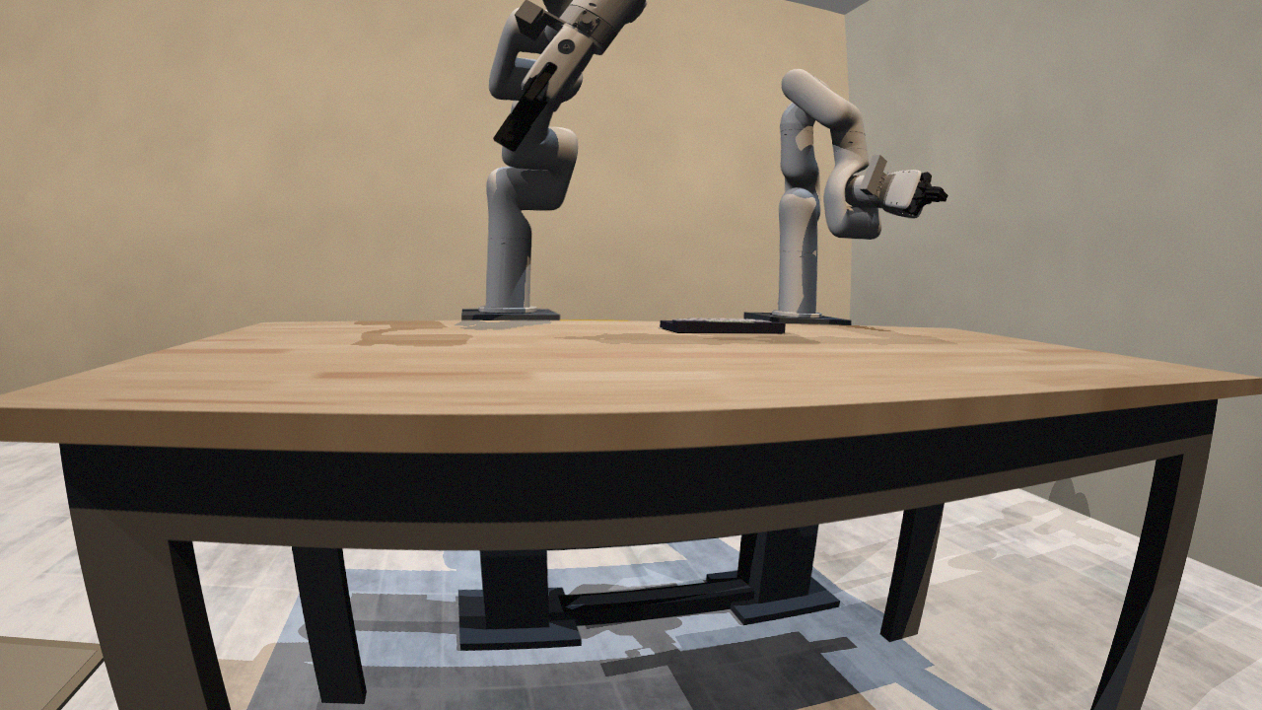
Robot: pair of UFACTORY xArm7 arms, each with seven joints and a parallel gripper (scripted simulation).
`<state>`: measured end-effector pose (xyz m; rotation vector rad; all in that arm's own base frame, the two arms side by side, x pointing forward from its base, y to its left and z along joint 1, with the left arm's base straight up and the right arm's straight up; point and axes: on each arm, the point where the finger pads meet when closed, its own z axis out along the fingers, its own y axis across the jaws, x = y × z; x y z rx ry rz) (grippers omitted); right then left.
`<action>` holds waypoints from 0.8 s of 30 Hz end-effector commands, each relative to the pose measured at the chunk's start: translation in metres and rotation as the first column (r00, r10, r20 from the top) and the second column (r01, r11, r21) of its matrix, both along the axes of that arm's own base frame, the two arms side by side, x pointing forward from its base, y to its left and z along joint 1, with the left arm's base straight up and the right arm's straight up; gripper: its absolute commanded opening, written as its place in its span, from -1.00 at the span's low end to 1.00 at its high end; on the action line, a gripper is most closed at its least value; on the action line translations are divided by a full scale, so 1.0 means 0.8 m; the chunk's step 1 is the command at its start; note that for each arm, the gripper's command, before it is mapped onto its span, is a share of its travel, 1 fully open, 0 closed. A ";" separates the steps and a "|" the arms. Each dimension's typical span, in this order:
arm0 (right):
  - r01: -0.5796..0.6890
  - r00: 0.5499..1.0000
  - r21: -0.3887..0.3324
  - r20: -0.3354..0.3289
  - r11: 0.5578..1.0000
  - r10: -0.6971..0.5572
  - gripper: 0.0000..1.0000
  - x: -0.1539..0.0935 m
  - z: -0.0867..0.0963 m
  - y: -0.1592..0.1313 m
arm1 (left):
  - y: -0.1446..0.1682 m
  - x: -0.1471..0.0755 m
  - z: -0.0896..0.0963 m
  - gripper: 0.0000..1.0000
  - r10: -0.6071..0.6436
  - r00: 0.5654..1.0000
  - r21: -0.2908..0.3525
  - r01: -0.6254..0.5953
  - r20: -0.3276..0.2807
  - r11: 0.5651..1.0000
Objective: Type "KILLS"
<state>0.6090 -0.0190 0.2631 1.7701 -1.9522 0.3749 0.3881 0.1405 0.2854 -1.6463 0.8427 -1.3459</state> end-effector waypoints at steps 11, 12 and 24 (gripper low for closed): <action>0.000 1.000 0.001 0.006 1.000 0.000 -0.98 0.001 0.003 0.000 | 0.000 0.000 0.001 -0.98 0.000 1.000 0.002 0.000 0.003 1.000; 0.000 1.000 0.001 0.006 1.000 0.000 -0.98 0.001 0.003 0.000 | 0.000 0.000 0.001 -0.98 0.000 1.000 0.002 0.000 0.003 1.000; 0.000 1.000 0.001 0.006 1.000 0.000 1.00 0.001 0.003 0.000 | 0.003 0.001 0.000 1.00 0.006 1.000 -0.001 -0.006 -0.002 1.000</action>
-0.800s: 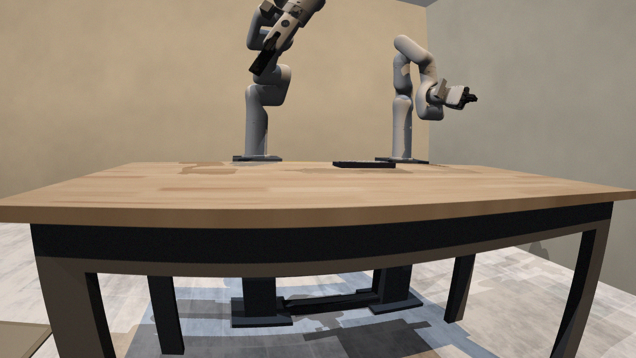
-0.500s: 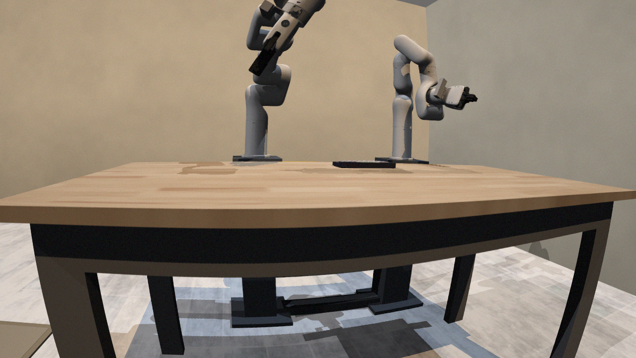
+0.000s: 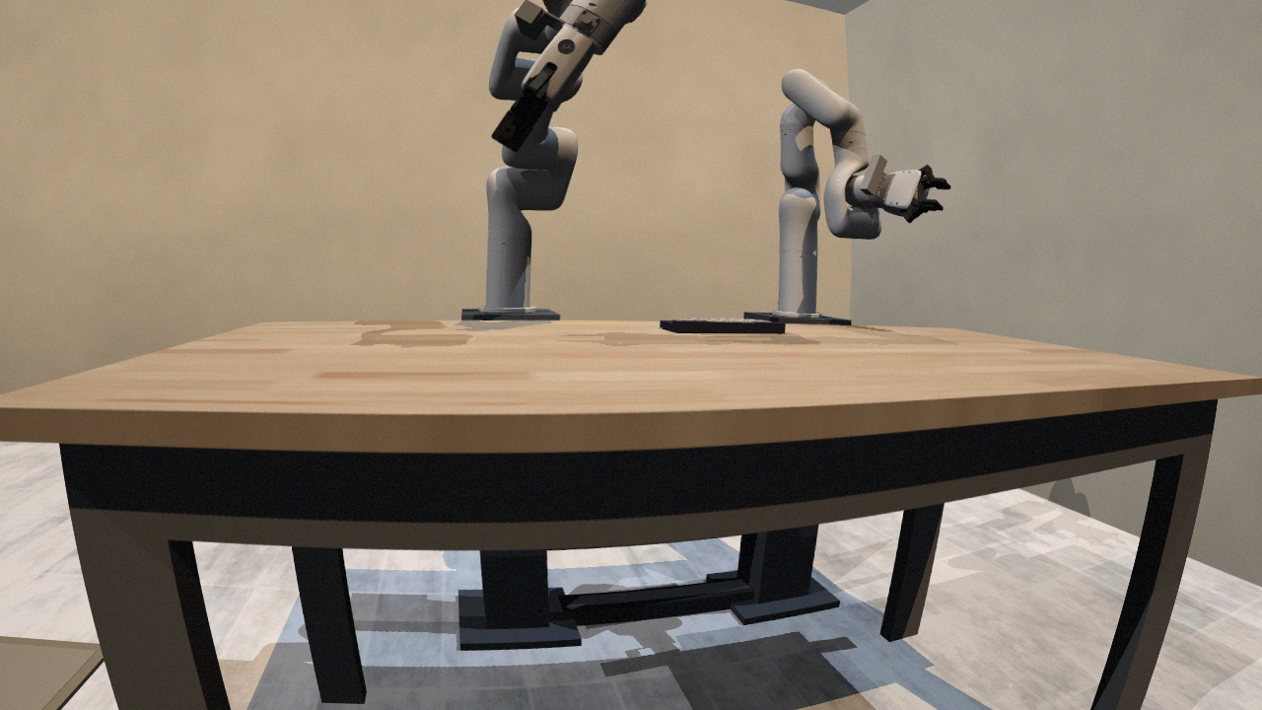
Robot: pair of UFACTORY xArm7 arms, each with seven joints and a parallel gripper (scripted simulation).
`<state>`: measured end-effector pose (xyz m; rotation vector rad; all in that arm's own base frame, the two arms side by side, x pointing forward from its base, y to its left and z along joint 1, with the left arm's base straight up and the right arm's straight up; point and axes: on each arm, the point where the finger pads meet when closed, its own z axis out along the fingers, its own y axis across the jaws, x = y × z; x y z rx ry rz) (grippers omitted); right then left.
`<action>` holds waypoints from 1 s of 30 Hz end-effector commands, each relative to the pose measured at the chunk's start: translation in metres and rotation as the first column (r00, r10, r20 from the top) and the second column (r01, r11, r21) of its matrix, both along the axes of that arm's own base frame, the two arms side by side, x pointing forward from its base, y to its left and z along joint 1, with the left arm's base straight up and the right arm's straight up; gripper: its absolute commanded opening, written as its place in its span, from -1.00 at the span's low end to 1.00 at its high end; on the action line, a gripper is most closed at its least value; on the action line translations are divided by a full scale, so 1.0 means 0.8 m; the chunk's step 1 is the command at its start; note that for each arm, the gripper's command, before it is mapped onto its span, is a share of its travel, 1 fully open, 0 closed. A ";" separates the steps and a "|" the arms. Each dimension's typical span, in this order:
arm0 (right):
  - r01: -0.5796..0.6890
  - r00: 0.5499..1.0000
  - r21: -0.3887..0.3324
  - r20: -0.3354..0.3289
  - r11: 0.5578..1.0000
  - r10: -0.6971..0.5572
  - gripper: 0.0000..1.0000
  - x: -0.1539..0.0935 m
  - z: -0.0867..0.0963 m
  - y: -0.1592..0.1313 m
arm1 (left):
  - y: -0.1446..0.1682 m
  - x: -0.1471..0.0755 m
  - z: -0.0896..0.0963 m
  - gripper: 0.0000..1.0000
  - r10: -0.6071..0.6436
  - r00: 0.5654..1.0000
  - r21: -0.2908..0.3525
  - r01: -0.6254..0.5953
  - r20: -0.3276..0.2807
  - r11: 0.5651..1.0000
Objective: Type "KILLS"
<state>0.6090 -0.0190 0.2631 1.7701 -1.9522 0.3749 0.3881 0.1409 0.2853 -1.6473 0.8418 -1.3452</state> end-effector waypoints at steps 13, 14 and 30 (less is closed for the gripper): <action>0.000 1.000 0.001 0.006 1.000 0.000 1.00 0.001 0.003 0.000 | 0.043 0.007 -0.015 1.00 0.082 0.994 -0.041 -0.085 -0.068 0.996; 0.000 1.000 0.001 0.006 1.000 0.000 1.00 0.001 0.003 0.000 | 0.050 0.007 -0.018 1.00 0.095 0.992 -0.048 -0.099 -0.079 0.994; 0.000 1.000 0.001 0.006 1.000 0.000 1.00 0.001 0.003 0.000 | 0.173 -0.009 -0.057 1.00 0.323 0.909 -0.166 -0.372 -0.264 0.913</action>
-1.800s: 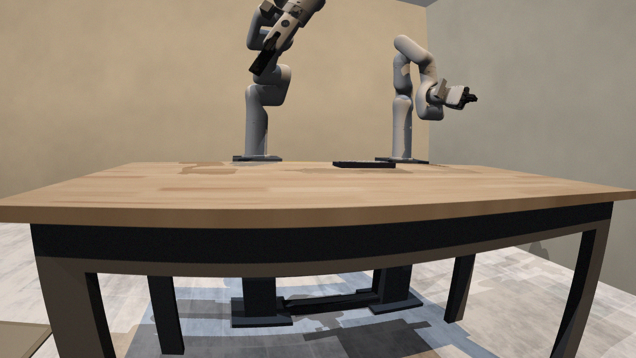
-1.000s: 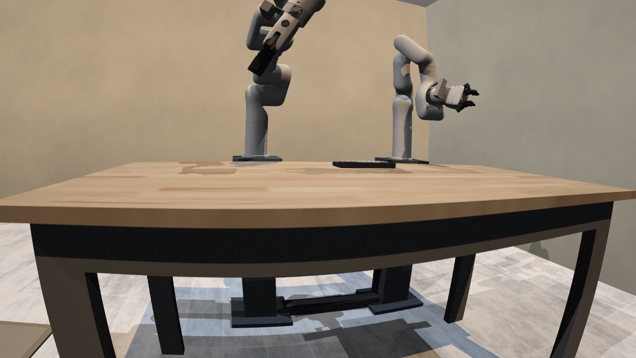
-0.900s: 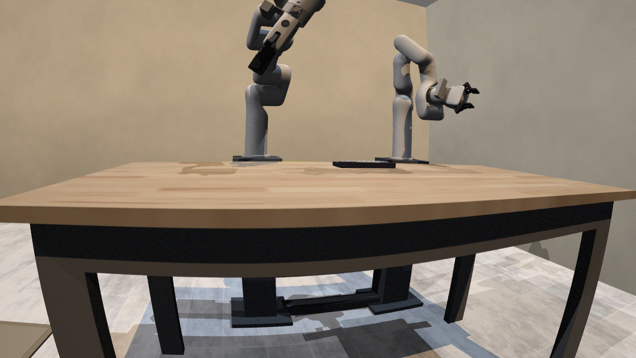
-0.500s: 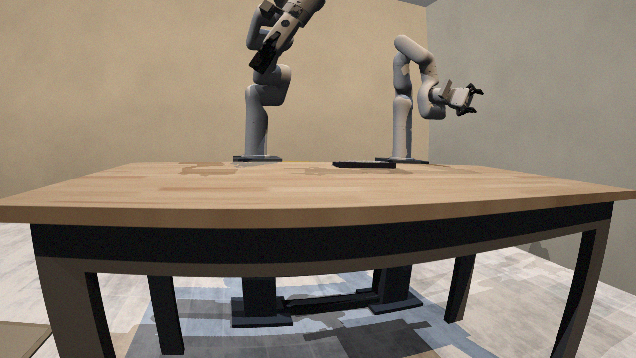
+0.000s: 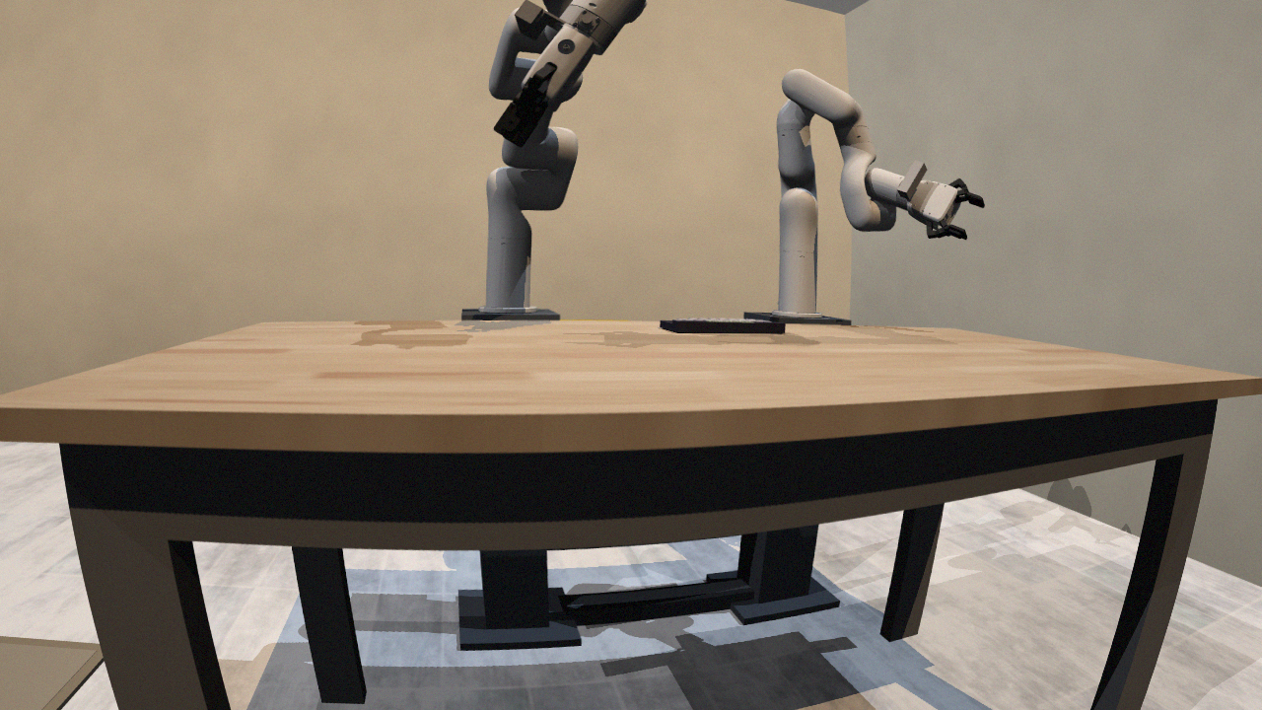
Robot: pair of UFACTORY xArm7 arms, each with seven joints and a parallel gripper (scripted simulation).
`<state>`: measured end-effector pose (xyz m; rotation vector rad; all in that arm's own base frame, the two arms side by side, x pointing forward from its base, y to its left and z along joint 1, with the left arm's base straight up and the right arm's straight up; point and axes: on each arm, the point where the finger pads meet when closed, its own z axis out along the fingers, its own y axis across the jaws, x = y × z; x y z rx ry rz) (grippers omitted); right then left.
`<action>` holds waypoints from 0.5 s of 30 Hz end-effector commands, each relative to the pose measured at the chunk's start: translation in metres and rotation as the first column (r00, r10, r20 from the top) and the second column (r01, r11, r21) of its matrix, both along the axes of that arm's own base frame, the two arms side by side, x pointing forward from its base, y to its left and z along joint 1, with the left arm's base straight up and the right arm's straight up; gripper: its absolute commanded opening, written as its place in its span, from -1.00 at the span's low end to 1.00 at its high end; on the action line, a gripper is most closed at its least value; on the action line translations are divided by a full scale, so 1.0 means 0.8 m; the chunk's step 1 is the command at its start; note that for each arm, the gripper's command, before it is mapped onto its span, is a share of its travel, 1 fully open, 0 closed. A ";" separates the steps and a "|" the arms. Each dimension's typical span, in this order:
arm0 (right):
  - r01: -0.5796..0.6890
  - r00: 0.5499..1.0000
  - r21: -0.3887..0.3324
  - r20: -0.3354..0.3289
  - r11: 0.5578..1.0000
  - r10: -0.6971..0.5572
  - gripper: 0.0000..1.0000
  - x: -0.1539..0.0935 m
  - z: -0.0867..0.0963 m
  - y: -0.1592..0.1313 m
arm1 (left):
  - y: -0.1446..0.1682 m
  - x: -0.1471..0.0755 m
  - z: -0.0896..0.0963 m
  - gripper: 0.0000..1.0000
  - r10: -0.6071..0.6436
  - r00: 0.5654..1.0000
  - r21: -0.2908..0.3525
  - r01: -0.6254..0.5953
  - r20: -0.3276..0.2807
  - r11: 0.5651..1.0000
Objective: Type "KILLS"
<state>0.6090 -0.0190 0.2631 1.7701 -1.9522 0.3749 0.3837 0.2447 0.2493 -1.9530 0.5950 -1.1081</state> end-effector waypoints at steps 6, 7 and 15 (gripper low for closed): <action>0.000 1.000 0.001 0.006 1.000 0.000 1.00 0.001 0.003 0.000 | 0.085 -0.020 -0.023 1.00 0.184 0.977 -0.110 -0.195 -0.106 0.975; 0.000 1.000 0.001 0.006 1.000 0.000 1.00 0.001 0.003 0.000 | 0.091 -0.023 -0.024 1.00 0.200 0.973 -0.120 -0.214 -0.115 0.970; 0.000 1.000 0.001 0.006 1.000 0.000 1.00 0.001 0.003 0.000 | 0.139 -0.051 -0.036 1.00 0.315 0.932 -0.187 -0.347 -0.177 0.919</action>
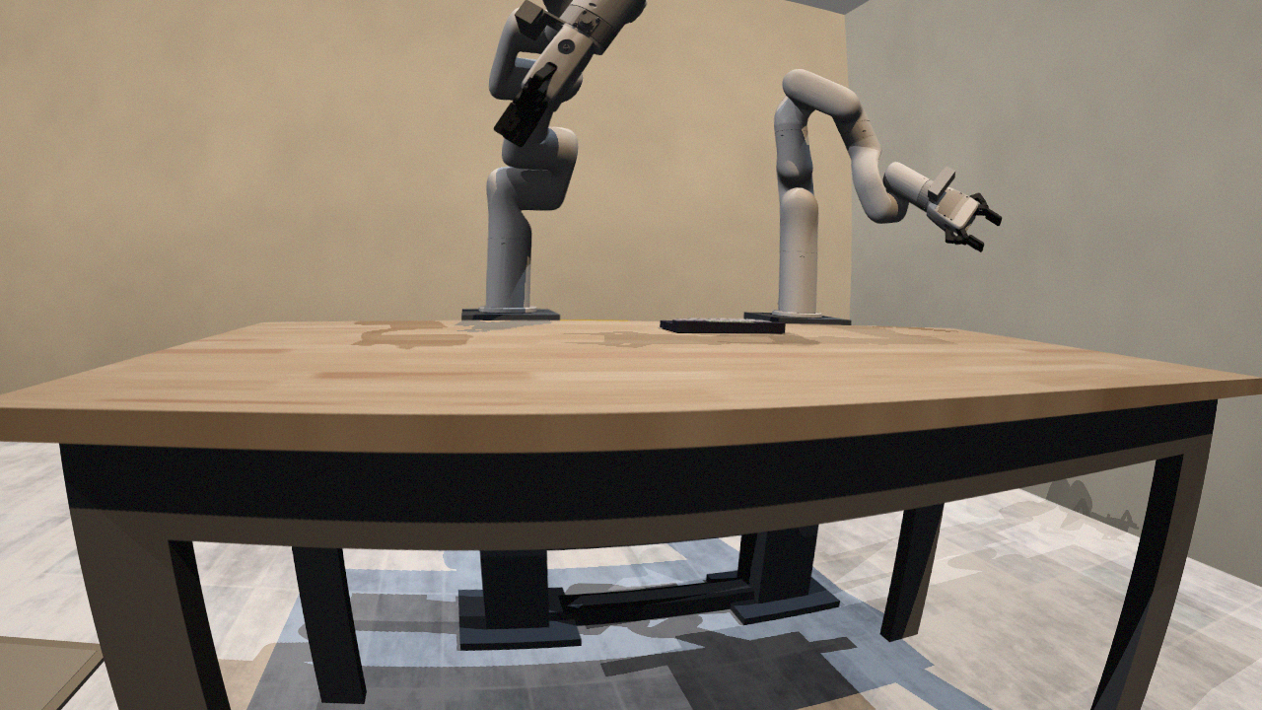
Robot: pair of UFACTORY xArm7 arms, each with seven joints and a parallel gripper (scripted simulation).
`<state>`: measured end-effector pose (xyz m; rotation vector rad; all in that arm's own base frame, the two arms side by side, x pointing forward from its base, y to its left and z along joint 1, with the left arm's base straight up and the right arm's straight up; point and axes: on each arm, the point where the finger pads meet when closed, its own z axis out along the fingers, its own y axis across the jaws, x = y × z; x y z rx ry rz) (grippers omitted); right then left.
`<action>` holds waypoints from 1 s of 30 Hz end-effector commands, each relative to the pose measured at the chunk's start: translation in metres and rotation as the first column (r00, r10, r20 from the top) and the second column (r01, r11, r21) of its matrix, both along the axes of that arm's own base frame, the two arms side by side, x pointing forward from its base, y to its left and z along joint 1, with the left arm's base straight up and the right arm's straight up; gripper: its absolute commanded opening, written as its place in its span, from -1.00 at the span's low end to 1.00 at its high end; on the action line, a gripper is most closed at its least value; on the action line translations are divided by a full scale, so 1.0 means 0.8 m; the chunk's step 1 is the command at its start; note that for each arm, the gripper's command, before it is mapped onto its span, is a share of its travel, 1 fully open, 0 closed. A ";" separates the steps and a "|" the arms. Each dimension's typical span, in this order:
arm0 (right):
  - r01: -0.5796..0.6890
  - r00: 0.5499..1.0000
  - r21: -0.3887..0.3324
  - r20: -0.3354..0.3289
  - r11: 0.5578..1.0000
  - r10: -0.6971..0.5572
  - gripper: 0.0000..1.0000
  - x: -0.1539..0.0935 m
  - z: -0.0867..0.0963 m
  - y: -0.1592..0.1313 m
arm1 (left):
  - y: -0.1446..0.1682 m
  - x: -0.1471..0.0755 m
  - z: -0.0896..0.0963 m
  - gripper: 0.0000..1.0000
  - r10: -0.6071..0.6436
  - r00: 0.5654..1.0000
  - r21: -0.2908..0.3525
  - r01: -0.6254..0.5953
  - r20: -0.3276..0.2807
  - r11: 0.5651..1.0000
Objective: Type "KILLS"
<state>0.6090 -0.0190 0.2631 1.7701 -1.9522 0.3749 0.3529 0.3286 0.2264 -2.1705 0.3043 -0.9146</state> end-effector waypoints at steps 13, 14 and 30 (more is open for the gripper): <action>0.000 1.000 0.001 0.006 1.000 0.000 1.00 0.001 0.003 0.000 | 0.108 -0.080 -0.022 1.00 0.324 0.938 -0.201 -0.343 -0.121 0.918; 0.000 1.000 0.001 0.006 1.000 0.000 1.00 0.001 0.003 0.000 | 0.112 -0.086 -0.023 1.00 0.341 0.931 -0.211 -0.361 -0.127 0.908; 0.000 1.000 0.001 0.006 1.000 0.000 1.00 0.001 0.003 0.000 | 0.165 -0.183 -0.030 1.00 0.583 0.777 -0.361 -0.628 -0.236 0.690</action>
